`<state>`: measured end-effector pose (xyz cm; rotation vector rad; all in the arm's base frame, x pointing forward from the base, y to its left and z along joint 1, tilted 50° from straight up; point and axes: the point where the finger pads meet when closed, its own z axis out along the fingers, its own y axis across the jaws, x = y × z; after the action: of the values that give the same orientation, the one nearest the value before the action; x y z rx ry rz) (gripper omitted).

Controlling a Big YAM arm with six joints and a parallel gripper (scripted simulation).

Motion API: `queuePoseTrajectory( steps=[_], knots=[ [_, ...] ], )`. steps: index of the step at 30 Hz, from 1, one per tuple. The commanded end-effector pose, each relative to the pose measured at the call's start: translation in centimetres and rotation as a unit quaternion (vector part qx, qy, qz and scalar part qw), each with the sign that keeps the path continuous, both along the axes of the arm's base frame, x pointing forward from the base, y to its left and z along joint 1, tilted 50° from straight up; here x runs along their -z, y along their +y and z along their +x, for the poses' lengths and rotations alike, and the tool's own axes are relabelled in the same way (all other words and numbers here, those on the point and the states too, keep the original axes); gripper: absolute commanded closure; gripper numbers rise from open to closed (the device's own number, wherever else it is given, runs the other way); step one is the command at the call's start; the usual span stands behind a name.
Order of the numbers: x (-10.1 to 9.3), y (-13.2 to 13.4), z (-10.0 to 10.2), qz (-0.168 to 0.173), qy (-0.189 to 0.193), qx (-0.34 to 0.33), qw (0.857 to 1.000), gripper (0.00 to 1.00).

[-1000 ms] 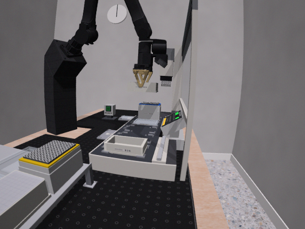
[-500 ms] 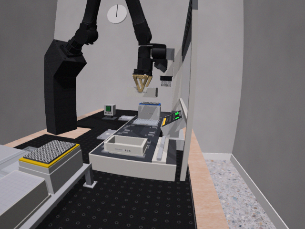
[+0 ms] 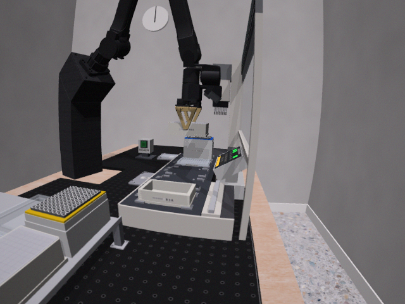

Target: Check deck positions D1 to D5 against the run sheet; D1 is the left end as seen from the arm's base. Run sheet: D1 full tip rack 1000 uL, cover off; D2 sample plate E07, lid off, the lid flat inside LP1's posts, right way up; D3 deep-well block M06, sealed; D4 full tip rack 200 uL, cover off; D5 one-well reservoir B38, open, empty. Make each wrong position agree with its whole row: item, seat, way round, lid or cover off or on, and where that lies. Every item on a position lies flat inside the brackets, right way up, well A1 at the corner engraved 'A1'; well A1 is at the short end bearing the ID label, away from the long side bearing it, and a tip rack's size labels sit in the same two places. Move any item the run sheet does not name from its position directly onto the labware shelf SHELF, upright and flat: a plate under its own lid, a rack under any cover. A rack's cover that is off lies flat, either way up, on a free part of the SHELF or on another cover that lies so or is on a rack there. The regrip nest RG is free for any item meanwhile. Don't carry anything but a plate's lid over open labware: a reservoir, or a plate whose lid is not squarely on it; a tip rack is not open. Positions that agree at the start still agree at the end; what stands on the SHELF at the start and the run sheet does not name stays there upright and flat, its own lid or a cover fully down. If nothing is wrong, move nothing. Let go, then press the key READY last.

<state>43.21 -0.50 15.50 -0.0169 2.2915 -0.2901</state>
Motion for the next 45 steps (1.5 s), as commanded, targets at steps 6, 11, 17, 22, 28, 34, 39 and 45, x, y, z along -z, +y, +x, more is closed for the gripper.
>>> queuePoseTrajectory(
  steps=[6,11,17,22,28,34,39,45],
  knots=[
    [-0.2,-0.4,1.7,-0.001,-0.015,0.000,1.000,1.00],
    [0.1,-0.7,2.6,-0.001,-0.017,0.000,1.000,1.00],
    [0.5,0.1,3.1,0.000,-0.017,-0.008,1.000,1.00],
    [1.4,-1.0,3.4,-0.002,-0.014,0.001,1.000,1.00],
    [1.9,-1.1,4.3,-0.002,-0.015,-0.001,1.000,1.00],
    [2.3,-0.6,4.8,0.000,-0.015,-0.006,1.000,1.00],
    [3.1,-1.6,5.2,-0.002,-0.013,0.001,1.000,1.00],
    [3.7,-1.8,6.0,-0.002,-0.014,0.001,1.000,1.00]
  ],
)
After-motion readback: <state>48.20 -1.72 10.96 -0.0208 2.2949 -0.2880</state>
